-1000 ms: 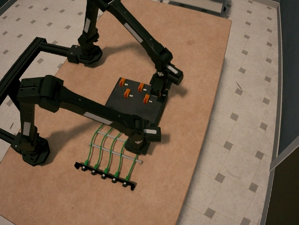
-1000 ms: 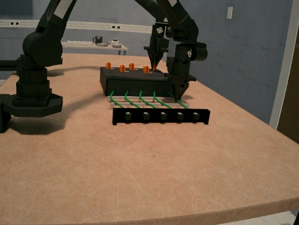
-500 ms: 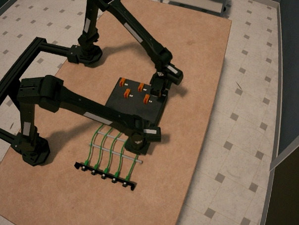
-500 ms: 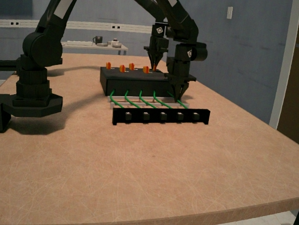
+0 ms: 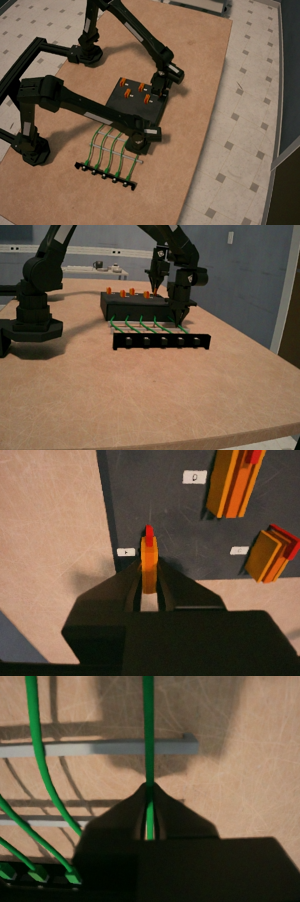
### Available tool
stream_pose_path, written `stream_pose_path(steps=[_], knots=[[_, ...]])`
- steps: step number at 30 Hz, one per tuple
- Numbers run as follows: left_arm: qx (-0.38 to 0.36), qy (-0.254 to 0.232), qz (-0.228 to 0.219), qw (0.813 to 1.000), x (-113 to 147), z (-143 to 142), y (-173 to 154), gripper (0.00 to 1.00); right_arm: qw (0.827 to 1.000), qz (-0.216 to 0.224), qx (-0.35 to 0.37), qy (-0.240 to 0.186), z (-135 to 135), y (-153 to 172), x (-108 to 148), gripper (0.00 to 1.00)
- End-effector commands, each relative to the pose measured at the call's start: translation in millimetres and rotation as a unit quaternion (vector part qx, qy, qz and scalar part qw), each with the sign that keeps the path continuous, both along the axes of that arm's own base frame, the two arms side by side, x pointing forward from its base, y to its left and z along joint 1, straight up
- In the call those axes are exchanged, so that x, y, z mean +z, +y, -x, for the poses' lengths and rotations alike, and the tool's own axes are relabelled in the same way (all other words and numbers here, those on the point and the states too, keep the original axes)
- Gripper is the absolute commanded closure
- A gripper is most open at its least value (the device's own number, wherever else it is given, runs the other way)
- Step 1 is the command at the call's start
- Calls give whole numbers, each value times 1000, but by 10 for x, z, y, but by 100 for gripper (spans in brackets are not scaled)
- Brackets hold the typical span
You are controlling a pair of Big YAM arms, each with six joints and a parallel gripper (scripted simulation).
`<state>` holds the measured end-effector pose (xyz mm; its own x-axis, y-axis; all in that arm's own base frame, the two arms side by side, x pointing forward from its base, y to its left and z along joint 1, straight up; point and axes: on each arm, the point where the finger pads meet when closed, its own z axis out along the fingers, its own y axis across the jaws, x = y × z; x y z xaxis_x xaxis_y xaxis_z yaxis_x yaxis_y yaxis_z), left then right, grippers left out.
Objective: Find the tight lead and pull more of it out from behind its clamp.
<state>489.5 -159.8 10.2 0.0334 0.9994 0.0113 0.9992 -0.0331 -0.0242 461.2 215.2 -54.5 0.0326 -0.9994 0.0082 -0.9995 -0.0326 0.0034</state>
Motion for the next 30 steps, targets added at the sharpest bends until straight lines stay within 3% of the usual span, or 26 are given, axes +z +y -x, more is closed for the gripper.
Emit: stream_pose_path(steps=[1, 16, 20, 30], knots=[[-7, -27, 6, 1000, 606, -165, -35, 95, 999, -13, 10, -28, -146, 81, 182, 100], [-1, -20, 5, 1000, 523, -93, -16, 95, 999, -17, 9, -32, -187, 114, 424, 100], [-1, -20, 5, 1000, 523, -93, -16, 95, 1000, -8, 9, -14, -46, 47, 363, 100], [-1, -20, 5, 1000, 523, -93, -16, 95, 1000, -6, 9, -14, -49, 42, 363, 100]])
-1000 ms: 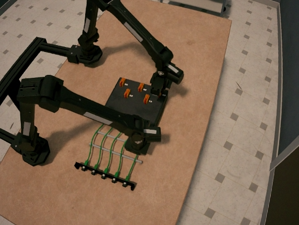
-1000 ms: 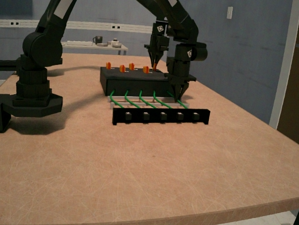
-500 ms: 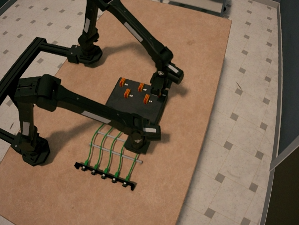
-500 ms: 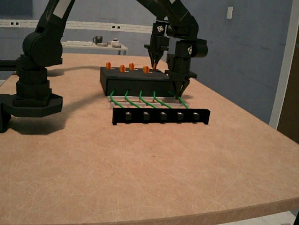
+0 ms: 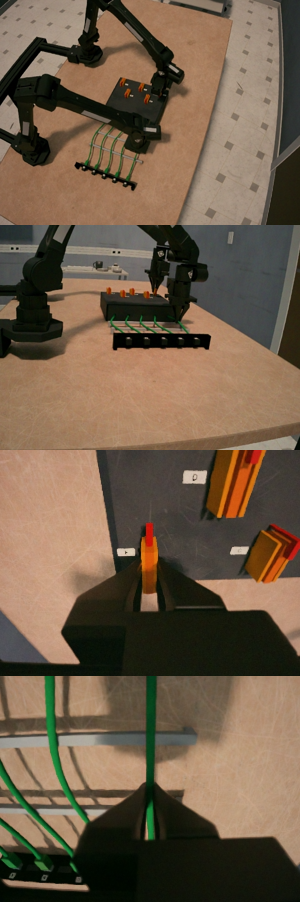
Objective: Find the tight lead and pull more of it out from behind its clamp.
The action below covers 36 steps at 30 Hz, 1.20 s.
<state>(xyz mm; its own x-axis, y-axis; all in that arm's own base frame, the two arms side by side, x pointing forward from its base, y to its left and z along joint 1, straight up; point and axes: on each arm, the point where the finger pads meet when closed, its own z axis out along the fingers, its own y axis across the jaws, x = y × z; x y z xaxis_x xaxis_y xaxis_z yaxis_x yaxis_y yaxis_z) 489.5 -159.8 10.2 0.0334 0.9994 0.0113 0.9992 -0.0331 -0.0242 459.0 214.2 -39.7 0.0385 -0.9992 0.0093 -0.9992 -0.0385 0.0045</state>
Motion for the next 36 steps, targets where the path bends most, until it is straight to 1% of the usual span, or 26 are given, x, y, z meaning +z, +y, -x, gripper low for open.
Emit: stream_pose_path(steps=[1, 5, 6, 7, 18, 19, 36], knots=[[-1, -20, 5, 1000, 523, -93, -16, 95, 1000, -7, 6, -15, -71, 53, 215, 100], [-1, -20, 5, 1000, 523, -93, -16, 95, 1000, -7, 6, -15, -71, 53, 215, 100], [-1, -20, 5, 1000, 523, -93, -16, 95, 1000, -5, 1, -10, -70, 37, 110, 100], [-1, -20, 5, 1000, 523, -93, -16, 95, 1000, -9, -2, -26, -180, 73, 282, 100], [-1, -20, 5, 1000, 523, -93, -16, 95, 1000, -7, -9, -28, -225, -32, 311, 100], [-1, -20, 5, 1000, 523, -93, -16, 95, 1000, -3, -9, -19, -136, -83, 251, 100], [-1, -20, 5, 1000, 523, -93, -16, 95, 1000, 2, -16, -25, -186, -289, 379, 100]])
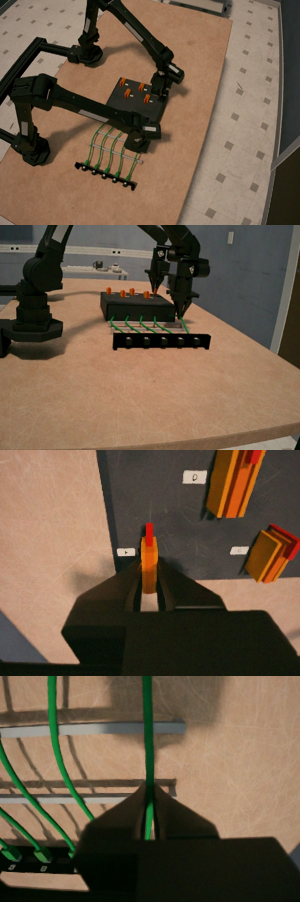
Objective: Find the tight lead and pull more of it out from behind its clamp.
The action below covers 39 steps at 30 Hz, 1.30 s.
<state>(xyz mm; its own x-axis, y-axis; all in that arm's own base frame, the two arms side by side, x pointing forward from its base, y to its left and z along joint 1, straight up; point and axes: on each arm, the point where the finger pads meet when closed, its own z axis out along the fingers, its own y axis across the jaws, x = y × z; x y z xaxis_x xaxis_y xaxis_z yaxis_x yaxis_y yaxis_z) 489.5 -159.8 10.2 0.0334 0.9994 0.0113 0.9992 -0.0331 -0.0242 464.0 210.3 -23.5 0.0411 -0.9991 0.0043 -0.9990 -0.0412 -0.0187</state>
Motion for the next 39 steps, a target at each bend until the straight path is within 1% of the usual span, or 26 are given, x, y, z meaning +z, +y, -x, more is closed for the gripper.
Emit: stream_pose_path(steps=[1, 8, 13, 14, 16, 21, 27, 28, 30, 31, 32, 33, 34, 35, 36, 37, 39], knots=[[-1, -20, 5, 1000, 523, -93, -16, 95, 1000, 5, -18, -14, -140, -266, 227, 100], [-1, -20, 5, 1000, 523, -93, -16, 95, 1000, 9, -22, -13, -121, -383, 266, 100], [-1, -20, 5, 1000, 523, -93, -16, 95, 1000, 8, -23, -16, -150, -408, 310, 100], [-1, -20, 5, 1000, 523, -93, -16, 95, 1000, 9, -21, -10, -96, -436, 284, 100], [-1, -20, 5, 1000, 523, -93, -16, 95, 1000, 9, -22, -18, -160, -440, 338, 100], [-1, -20, 5, 1000, 523, -93, -16, 95, 999, 9, -24, -20, -171, -472, 363, 100], [-1, -20, 5, 1000, 523, -93, -16, 95, 1000, 10, -24, -17, -145, -492, 352, 100], [-1, -20, 5, 1000, 523, -93, -16, 95, 1000, 10, -22, -10, -88, -509, 322, 100], [-1, -20, 5, 1000, 523, -93, -16, 95, 1000, 10, -22, -10, -88, -509, 322, 100], [-1, -20, 5, 1000, 523, -93, -16, 95, 1000, 7, -22, -18, -161, -484, 375, 100], [-1, -20, 5, 1000, 523, -93, -16, 95, 1000, 7, -22, -18, -161, -484, 375, 100], [-1, -20, 5, 1000, 523, -93, -16, 95, 1000, 5, -18, -15, -137, -482, 378, 100], [-1, -20, 5, 1000, 523, -93, -16, 95, 1000, 4, -7, 2, 10, -512, 316, 100], [-1, -20, 5, 1000, 523, -93, -16, 95, 1000, 0, 0, 6, 43, -510, 320, 100], [-1, -20, 5, 1000, 523, -93, -16, 95, 1000, 0, 0, 6, 43, -510, 320, 100], [-1, -20, 5, 1000, 523, -93, -16, 95, 1000, -3, 0, -4, -51, -477, 387, 100], [-1, -20, 5, 1000, 523, -93, -16, 95, 1000, -3, 0, -4, -51, -477, 387, 100]])
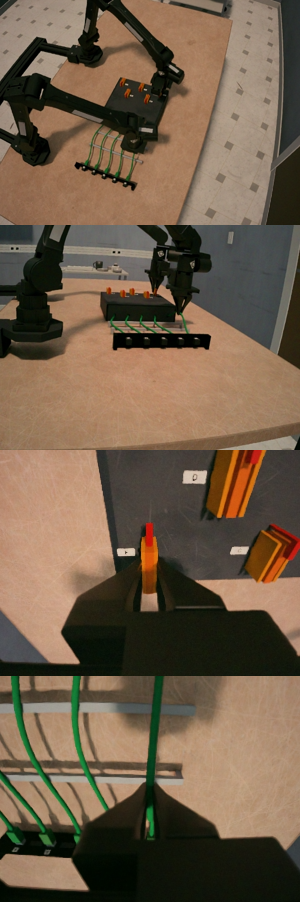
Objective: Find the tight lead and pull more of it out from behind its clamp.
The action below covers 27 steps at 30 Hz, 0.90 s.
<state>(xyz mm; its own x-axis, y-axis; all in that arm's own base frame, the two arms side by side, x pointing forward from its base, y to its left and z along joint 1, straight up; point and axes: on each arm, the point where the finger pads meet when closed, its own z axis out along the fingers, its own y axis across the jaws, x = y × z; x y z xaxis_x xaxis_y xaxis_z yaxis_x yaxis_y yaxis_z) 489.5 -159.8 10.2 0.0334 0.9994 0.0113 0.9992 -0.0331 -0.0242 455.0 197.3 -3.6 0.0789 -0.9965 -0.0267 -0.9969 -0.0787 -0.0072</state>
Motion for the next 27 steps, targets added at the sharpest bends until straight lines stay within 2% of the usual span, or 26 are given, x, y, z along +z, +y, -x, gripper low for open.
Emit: stream_pose_path(steps=[1, 11, 12, 13, 15, 16, 19, 21, 22, 27], knots=[[-1, -20, 5, 1000, 523, -93, -16, 95, 1000, 12, -20, -10, -142, -347, 188, 100], [-1, -20, 5, 1000, 523, -93, -16, 95, 1000, 12, -20, -10, -142, -347, 188, 100], [-1, -20, 5, 1000, 523, -93, -16, 95, 999, 13, -35, -19, -263, -319, 154, 100], [-1, -20, 5, 1000, 523, -93, -16, 95, 999, 21, -39, -16, -269, -277, 47, 100], [-1, -20, 5, 1000, 523, -93, -16, 95, 998, 24, -46, -20, -299, -278, 44, 100], [-1, -20, 5, 1000, 523, -93, -16, 95, 999, 20, -44, -23, -312, -341, 152, 100], [-1, -20, 5, 1000, 523, -93, -16, 95, 998, 23, -47, -25, -324, -372, 173, 100], [-1, -20, 5, 1000, 523, -93, -16, 95, 998, 20, -49, -36, -354, -391, 283, 100], [-1, -20, 5, 1000, 523, -93, -16, 95, 998, 24, -50, -28, -266, -436, 234, 100], [-1, -20, 5, 1000, 523, -93, -16, 95, 998, 25, -51, -29, -272, -483, 262, 100]])
